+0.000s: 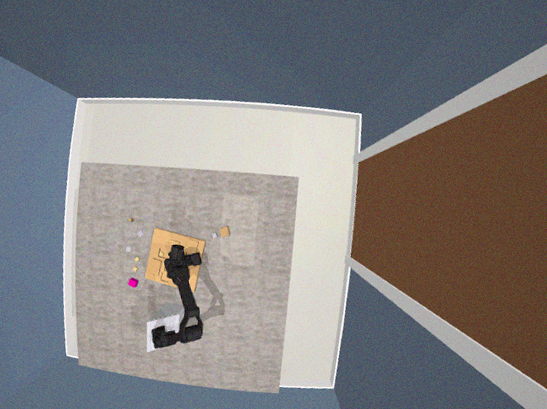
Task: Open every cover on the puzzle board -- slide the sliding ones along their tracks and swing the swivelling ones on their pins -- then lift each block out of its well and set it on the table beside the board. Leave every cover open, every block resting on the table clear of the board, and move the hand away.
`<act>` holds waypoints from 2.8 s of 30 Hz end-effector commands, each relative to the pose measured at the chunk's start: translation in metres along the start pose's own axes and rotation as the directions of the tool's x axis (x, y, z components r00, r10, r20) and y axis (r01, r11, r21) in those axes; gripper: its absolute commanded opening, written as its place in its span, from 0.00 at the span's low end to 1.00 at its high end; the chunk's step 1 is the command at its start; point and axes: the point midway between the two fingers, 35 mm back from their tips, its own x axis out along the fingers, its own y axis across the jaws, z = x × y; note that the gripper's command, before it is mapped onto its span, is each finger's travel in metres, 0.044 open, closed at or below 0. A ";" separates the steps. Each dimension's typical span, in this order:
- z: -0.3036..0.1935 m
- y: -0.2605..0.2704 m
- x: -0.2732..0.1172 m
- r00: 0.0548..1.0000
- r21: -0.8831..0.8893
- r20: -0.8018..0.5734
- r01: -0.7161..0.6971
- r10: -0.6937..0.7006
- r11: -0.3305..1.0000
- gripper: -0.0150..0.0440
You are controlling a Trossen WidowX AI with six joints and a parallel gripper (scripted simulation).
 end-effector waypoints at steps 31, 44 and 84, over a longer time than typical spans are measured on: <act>0.000 -0.001 -0.062 1.000 0.004 -0.001 -0.004 0.004 1.000 0.39; -0.022 -0.020 -0.072 1.000 0.003 -0.001 -0.009 0.009 1.000 0.39; -0.151 -0.080 -0.073 1.000 0.000 -0.006 0.001 -0.001 1.000 0.39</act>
